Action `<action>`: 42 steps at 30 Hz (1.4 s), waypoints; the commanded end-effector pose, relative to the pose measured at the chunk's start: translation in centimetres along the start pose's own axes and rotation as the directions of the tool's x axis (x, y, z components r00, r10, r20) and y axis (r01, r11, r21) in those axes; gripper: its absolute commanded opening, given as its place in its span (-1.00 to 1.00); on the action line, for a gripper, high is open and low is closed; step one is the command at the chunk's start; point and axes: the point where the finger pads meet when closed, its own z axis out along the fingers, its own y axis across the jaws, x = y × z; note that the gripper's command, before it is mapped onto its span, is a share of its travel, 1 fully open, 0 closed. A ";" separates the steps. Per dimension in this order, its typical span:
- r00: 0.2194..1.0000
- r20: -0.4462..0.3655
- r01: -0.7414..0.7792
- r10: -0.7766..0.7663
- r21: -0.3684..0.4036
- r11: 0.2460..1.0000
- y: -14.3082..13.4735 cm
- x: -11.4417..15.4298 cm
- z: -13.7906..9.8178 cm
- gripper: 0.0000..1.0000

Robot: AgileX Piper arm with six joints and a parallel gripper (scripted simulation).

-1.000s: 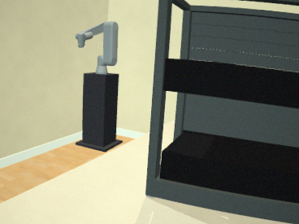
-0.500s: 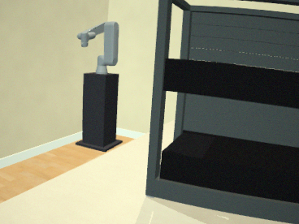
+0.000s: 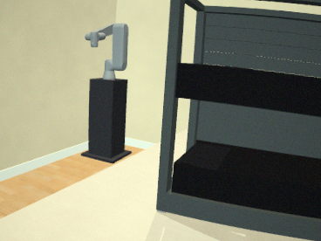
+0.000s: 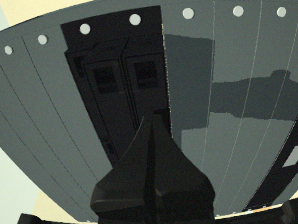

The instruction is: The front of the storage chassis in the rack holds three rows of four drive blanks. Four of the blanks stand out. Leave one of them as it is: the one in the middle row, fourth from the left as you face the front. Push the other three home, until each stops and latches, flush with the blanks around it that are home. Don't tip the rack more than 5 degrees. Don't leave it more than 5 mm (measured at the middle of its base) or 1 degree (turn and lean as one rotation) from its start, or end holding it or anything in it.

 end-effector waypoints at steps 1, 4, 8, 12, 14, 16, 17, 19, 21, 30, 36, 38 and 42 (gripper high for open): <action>1.000 0.000 0.001 -0.001 -0.001 1.000 0.1 0.0 0.0 -1.00; 1.000 0.000 0.001 -0.001 -0.001 1.000 0.1 0.0 0.0 -1.00; 1.000 0.000 0.001 -0.001 -0.001 1.000 0.1 0.0 0.0 -1.00; 1.000 0.000 0.001 -0.001 -0.001 1.000 0.1 0.0 0.6 -1.00; 1.000 0.000 0.001 -0.001 -0.001 1.000 0.1 0.1 0.9 -1.00; 1.000 0.000 0.001 -0.001 -0.001 1.000 0.1 0.1 1.0 -1.00; 1.000 0.000 0.001 -0.001 -0.001 1.000 0.1 0.1 1.0 -1.00; 1.000 0.000 0.001 -0.001 -0.001 1.000 0.1 0.1 1.0 -1.00; 1.000 0.000 0.001 -0.001 -0.001 1.000 0.1 0.1 1.0 -1.00; 1.000 0.000 0.001 -0.001 -0.001 1.000 0.1 0.1 1.8 -1.00; 1.000 0.000 0.001 -0.001 -0.001 1.000 0.1 0.1 2.0 -1.00; 1.000 0.000 0.001 -0.001 -0.001 1.000 0.1 0.1 2.0 -1.00; 1.000 0.000 0.001 -0.001 -0.001 1.000 0.1 0.1 2.0 -1.00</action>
